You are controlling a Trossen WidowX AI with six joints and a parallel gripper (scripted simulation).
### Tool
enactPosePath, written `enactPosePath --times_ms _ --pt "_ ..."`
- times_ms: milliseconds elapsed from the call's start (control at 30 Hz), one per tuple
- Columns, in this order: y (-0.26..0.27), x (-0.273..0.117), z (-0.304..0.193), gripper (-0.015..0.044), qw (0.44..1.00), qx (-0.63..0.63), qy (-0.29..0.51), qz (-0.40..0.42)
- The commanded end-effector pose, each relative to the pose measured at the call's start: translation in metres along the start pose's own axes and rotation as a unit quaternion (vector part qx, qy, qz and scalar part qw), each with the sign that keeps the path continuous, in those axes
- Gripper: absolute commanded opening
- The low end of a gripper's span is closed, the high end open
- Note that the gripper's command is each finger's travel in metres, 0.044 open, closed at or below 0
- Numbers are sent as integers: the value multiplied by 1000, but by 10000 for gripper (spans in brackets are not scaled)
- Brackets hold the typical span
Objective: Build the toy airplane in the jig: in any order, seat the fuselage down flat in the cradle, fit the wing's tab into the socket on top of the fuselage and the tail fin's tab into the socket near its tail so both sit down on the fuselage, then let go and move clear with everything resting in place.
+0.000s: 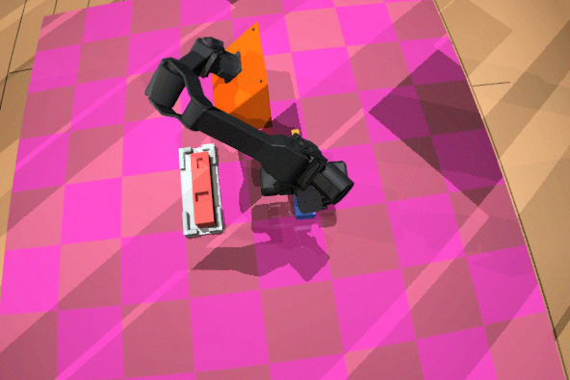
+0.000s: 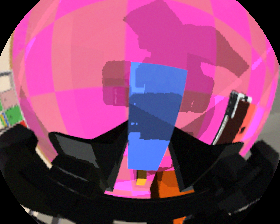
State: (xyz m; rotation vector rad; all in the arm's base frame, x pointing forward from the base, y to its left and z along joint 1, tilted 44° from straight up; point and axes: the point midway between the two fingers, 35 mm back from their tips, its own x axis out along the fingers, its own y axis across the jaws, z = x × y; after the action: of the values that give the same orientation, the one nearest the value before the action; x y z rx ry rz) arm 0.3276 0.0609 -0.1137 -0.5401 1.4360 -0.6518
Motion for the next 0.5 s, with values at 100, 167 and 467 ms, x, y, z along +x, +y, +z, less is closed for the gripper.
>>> enactPosePath --times_ms 100,167,467 --pt "2 -23 4 0 1000 5 -1 6" --pt "2 -29 4 0 1000 5 -1 6" --pt "3 -58 5 0 1000 4 -2 8"
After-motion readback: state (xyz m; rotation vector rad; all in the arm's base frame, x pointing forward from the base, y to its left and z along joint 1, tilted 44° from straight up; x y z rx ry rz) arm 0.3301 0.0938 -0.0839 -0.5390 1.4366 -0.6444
